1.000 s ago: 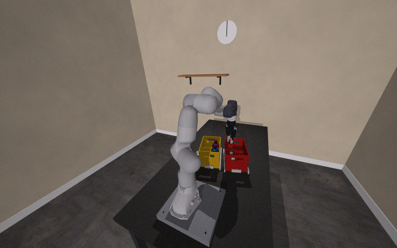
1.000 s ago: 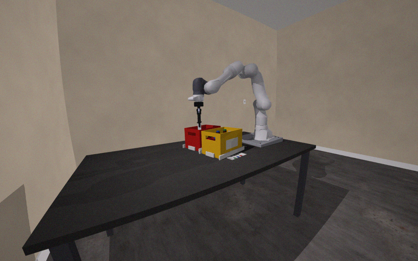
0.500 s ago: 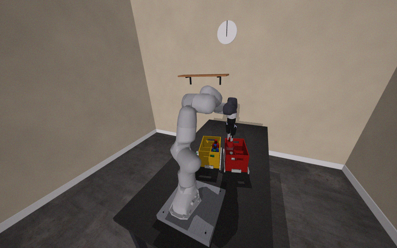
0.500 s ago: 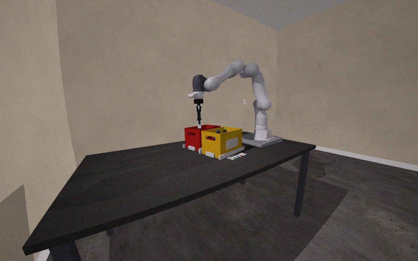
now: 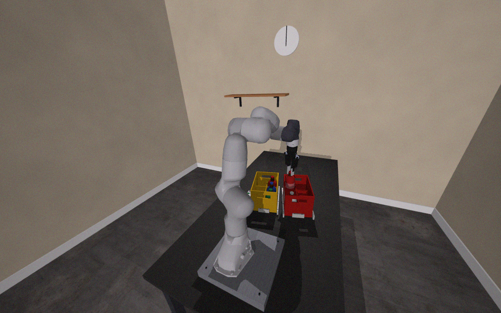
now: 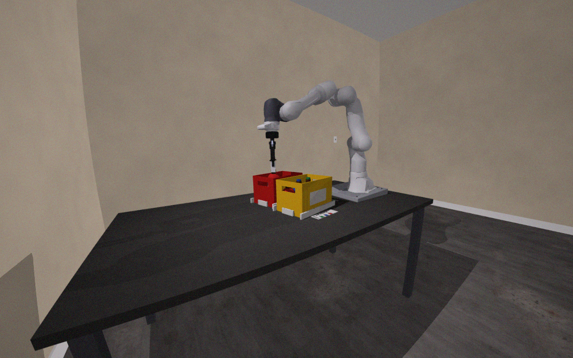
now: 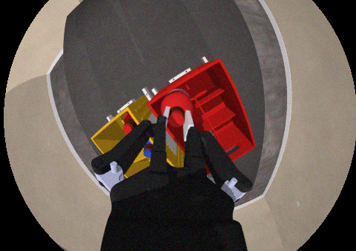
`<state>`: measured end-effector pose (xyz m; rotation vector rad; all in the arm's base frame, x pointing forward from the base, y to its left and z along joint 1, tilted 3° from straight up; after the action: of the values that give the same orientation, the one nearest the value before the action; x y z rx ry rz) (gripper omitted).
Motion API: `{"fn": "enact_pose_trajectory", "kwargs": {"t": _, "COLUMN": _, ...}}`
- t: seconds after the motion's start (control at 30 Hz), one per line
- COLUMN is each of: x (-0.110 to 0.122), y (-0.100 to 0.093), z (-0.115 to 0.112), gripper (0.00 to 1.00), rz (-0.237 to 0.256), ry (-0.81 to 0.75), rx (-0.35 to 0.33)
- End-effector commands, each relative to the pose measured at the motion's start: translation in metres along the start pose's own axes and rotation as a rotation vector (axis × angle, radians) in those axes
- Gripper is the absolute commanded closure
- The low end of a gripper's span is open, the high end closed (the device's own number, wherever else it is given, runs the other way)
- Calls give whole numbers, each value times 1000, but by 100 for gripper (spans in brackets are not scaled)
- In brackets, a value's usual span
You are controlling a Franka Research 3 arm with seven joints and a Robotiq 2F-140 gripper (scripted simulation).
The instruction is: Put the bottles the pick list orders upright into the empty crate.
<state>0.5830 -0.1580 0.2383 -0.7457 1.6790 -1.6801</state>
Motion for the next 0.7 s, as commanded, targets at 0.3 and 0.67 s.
{"fn": "enact_pose_trajectory", "kwargs": {"t": 0.3, "x": 1, "y": -23, "z": 1, "gripper": 100, "rz": 1, "ry": -2, "rx": 1}}
{"fn": "enact_pose_trajectory", "kwargs": {"t": 0.67, "x": 1, "y": -38, "z": 1, "gripper": 100, "rz": 1, "ry": -2, "rx": 1}}
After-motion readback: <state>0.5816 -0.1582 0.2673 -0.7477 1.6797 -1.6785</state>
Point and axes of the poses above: the point where the finger pads meet when closed, its own y axis out along the fingers, its own x axis across the jaws, z = x × y, the point moved 1 cm from there along -y, back along the fingers, and after that the axes turned 10 degrees about y, right-handed, at the moved point
